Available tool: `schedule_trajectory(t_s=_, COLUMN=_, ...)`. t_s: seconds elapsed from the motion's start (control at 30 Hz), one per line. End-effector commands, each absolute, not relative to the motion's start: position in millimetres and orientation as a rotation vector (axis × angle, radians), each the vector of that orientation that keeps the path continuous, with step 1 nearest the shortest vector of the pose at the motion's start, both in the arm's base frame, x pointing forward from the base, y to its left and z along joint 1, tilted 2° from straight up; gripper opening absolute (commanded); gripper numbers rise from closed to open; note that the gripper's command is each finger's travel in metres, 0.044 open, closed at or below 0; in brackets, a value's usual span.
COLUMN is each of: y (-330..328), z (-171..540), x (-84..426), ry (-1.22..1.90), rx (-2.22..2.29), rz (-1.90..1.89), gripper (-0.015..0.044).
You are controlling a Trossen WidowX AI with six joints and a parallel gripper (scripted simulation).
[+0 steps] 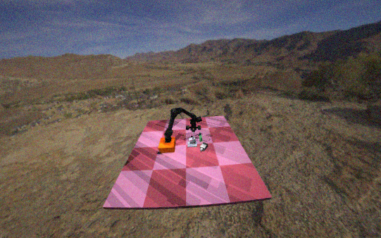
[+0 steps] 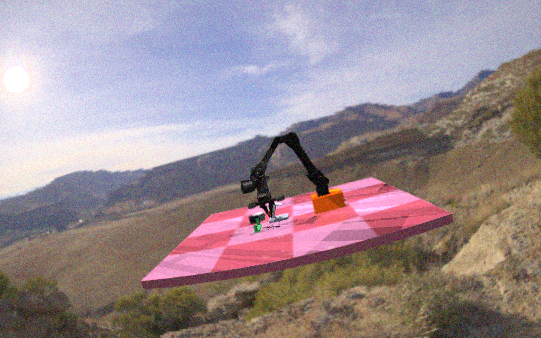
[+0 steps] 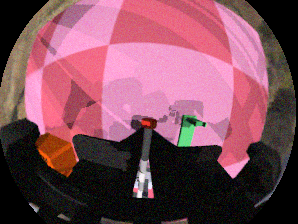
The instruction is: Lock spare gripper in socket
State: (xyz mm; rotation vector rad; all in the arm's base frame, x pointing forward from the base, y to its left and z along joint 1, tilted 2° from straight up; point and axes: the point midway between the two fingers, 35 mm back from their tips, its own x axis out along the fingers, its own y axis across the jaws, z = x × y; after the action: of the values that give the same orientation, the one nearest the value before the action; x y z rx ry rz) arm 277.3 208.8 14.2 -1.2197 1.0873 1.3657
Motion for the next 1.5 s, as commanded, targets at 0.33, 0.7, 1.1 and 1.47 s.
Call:
schedule_trajectory(t_s=0.33, y=219, z=18, x=277, ry=1.090, rx=-1.214, rz=1.366, gripper=0.0000)
schedule_trajectory(t_s=0.7, y=222, z=23, x=276, ry=1.094, rx=-1.215, rz=1.369, gripper=0.0000)
schedule_trajectory(t_s=1.1, y=217, z=40, x=270, ry=1.130, rx=-1.219, rz=1.384, gripper=0.0000)
schedule_trajectory(t_s=1.47, y=215, z=38, x=267, ry=1.149, rx=-1.219, rz=1.391, gripper=0.0000)
